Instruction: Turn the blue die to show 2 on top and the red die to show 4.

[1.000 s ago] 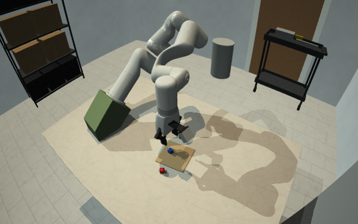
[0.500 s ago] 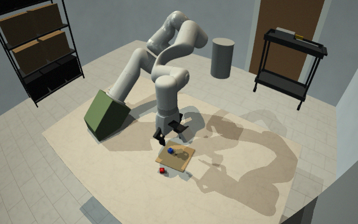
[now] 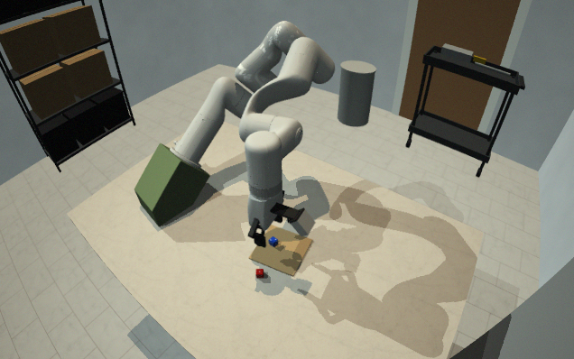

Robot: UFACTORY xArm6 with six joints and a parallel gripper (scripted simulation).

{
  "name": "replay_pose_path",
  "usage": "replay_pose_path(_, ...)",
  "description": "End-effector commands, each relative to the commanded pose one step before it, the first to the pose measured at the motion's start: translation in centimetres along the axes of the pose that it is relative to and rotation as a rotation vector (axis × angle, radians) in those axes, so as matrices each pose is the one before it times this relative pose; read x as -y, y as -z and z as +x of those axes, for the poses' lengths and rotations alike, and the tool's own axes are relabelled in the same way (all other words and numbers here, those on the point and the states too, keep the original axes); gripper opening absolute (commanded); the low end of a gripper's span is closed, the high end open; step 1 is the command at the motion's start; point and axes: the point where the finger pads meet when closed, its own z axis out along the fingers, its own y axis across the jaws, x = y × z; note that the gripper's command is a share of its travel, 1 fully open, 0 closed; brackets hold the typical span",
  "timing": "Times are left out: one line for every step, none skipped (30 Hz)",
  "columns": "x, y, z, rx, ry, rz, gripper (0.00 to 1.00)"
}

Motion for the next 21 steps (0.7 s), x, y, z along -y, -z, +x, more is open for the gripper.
replay_pose_path(-2.343, -0.289, 0.699, -0.00674, 0.15328, 0.00833, 1.0)
replay_pose_path(-0.739, -0.138, 0.002, 0.00001, 0.04704, -0.00001, 1.0)
replay_pose_path(-0.401, -0.079, -0.025, 0.0, 0.02558, 0.0, 1.0)
replay_pose_path(-0.041, -0.008, -0.004, 0.0, 0.00265, 0.0, 1.0)
replay_pose_path(-0.759, -0.159, -0.084, 0.0, 0.04856, 0.0, 1.0)
replay_pose_path(-0.317, -0.07, -0.056, 0.0, 0.0205, 0.0, 1.0)
replay_pose_path(-0.485, -0.112, -0.103, -0.00001, 0.03152, 0.00001, 1.0)
replay_pose_path(-0.39, -0.094, -0.101, -0.00001, 0.02564, 0.00001, 1.0)
replay_pose_path(-0.033, -0.008, -0.01, 0.0, 0.00217, 0.0, 1.0)
replay_pose_path(-0.705, -0.18, -0.219, -0.00002, 0.04696, 0.00003, 1.0)
replay_pose_path(-0.434, -0.118, -0.166, -0.00002, 0.02956, 0.00002, 1.0)
replay_pose_path(-0.052, -0.015, -0.022, 0.0, 0.00363, 0.0, 1.0)
replay_pose_path(0.0, 0.0, 0.0, 0.0, 0.0, 0.0, 1.0)
replay_pose_path(0.0, 0.0, 0.0, 0.0, 0.0, 0.0, 1.0)
replay_pose_path(-0.282, -0.081, -0.124, -0.00001, 0.01962, 0.00001, 1.0)
replay_pose_path(-0.117, -0.034, -0.055, -0.00001, 0.00822, 0.00001, 1.0)
replay_pose_path(-0.018, -0.005, -0.009, 0.0, 0.00131, 0.0, 1.0)
replay_pose_path(0.0, 0.0, 0.0, 0.0, 0.0, 0.0, 0.36)
replay_pose_path(0.0, 0.0, 0.0, 0.0, 0.0, 0.0, 0.36)
replay_pose_path(0.0, 0.0, 0.0, 0.0, 0.0, 0.0, 0.36)
replay_pose_path(0.0, 0.0, 0.0, 0.0, 0.0, 0.0, 0.36)
